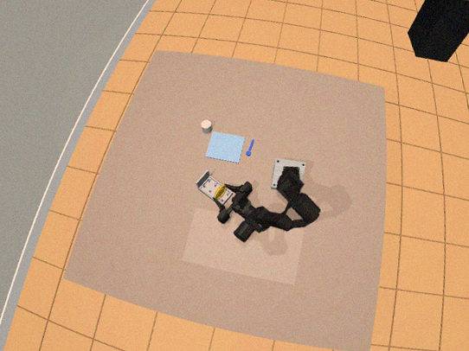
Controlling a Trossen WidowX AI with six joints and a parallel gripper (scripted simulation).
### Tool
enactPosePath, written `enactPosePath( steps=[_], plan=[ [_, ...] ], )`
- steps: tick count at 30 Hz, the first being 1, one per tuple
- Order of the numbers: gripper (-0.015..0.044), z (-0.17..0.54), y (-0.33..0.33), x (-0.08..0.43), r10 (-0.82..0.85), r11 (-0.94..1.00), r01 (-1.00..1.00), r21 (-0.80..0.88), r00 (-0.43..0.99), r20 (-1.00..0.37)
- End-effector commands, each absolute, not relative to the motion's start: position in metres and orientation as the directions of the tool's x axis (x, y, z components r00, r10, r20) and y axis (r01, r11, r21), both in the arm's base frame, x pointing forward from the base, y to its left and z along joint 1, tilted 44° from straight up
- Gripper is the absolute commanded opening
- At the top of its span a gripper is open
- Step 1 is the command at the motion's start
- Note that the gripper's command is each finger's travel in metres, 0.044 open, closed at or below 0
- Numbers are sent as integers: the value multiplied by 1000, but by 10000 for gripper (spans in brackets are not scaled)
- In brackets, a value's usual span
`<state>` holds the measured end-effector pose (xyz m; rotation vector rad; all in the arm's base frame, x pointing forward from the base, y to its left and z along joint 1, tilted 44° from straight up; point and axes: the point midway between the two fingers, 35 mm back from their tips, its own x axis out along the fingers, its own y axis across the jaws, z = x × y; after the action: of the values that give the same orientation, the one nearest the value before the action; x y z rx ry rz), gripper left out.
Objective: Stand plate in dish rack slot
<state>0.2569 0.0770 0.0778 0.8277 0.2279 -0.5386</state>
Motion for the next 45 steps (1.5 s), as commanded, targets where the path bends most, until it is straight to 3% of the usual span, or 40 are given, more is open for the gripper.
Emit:
enactPosePath(
  steps=[1, 3, 18, 26, 38, 45],
  plan=[
    [0, 78, 77, 257, -364, 556, 539, 633, 843, -397],
    [0, 78, 77, 257, -364, 556, 539, 633, 843, -397],
    [394, 78, 77, 257, -365, 553, 537, 637, 843, -395],
    [400, 83, 73, 258, -365, 552, 541, 635, 841, -399],
    [400, 163, -4, 257, -373, 577, 541, 612, 841, -392],
    [400, 159, -10, 260, -380, 611, 574, 545, 817, -434]
  ],
)
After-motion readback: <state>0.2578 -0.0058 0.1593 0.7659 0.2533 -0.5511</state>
